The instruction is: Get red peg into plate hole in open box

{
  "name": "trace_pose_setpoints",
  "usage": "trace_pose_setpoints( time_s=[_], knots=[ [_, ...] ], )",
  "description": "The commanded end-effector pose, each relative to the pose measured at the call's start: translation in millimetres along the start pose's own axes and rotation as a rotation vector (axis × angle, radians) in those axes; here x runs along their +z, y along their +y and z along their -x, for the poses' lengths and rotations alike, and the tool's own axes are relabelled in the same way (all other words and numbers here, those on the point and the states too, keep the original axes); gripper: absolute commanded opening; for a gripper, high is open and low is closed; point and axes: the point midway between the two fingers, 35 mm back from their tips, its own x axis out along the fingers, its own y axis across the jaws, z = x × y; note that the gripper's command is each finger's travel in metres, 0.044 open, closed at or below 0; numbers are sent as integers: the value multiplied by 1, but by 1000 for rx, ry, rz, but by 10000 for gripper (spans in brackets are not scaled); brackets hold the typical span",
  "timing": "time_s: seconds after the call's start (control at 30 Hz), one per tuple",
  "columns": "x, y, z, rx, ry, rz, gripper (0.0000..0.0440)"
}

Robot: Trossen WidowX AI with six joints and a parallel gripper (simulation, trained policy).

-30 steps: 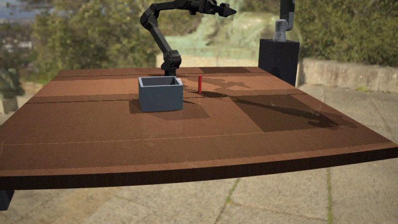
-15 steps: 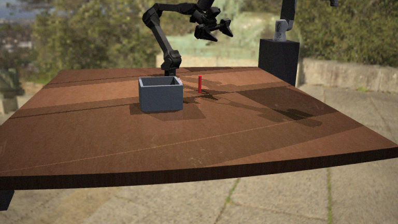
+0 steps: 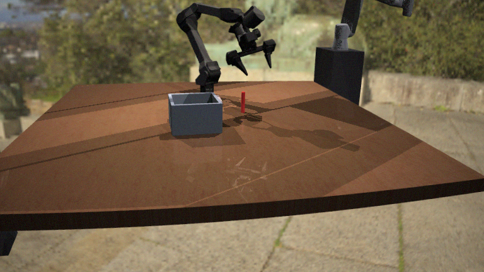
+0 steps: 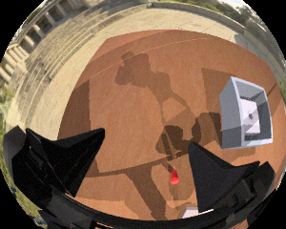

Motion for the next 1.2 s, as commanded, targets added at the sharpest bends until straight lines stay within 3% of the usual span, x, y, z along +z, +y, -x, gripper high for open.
trace_pose_setpoints(
  time_s=[0.0,0.5,0.93,1.0,1.17],
  knots=[
    [-14,-15,-8,-77,64,-78,440],
    [-65,-61,-31,-358,240,-436,440],
    [-100,-76,-66,-419,249,-644,436],
    [-104,-78,-70,-422,250,-668,406],
    [-111,-80,-72,-439,274,-722,279]
  ],
)
